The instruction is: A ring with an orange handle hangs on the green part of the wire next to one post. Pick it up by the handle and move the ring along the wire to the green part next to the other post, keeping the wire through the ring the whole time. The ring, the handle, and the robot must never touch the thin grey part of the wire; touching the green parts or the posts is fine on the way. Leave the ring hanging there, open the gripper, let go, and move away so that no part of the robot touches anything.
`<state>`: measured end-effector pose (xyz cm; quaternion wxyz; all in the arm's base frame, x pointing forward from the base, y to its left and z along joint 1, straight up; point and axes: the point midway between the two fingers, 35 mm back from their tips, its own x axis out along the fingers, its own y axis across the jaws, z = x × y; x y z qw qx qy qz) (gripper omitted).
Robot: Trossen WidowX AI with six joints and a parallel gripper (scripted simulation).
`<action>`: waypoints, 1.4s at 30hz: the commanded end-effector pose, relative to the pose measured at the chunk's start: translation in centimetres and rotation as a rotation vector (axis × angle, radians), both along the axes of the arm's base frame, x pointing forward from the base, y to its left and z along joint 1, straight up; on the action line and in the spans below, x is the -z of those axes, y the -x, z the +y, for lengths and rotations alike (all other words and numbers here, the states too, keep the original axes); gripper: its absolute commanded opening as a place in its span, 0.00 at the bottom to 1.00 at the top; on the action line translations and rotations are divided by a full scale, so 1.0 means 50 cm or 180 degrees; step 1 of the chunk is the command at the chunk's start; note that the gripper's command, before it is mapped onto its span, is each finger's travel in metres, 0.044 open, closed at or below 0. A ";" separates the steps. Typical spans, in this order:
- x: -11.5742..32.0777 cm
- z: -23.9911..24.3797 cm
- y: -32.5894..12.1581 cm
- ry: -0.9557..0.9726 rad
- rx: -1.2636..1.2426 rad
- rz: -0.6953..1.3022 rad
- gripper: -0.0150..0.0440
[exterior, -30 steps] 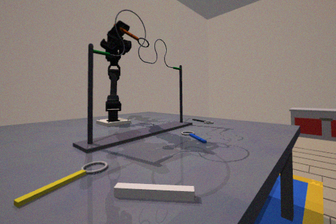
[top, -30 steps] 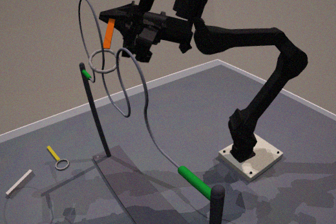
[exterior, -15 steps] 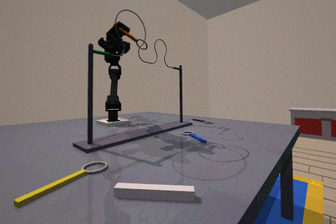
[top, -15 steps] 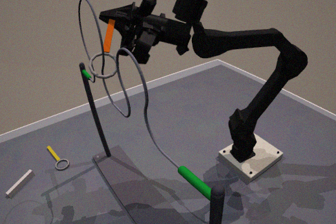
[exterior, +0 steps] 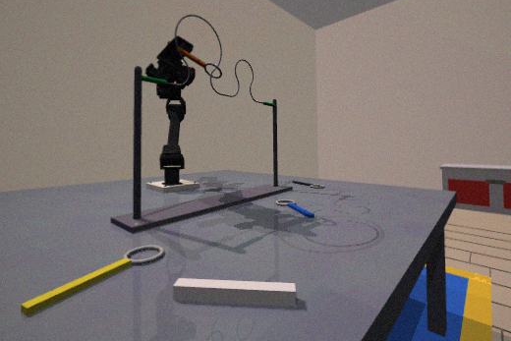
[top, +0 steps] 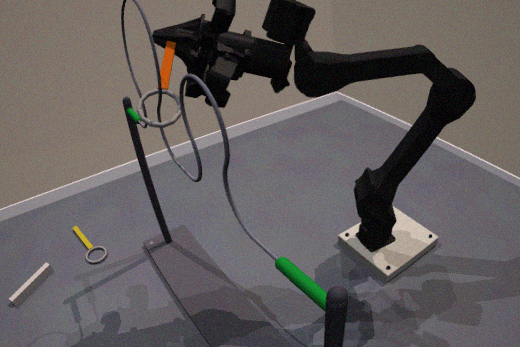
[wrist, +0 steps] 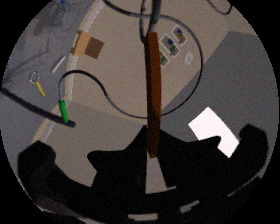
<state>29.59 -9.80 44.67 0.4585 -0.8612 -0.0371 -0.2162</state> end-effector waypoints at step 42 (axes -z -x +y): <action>0.299 -0.030 -0.015 -0.3189 -0.0047 0.0724 0.00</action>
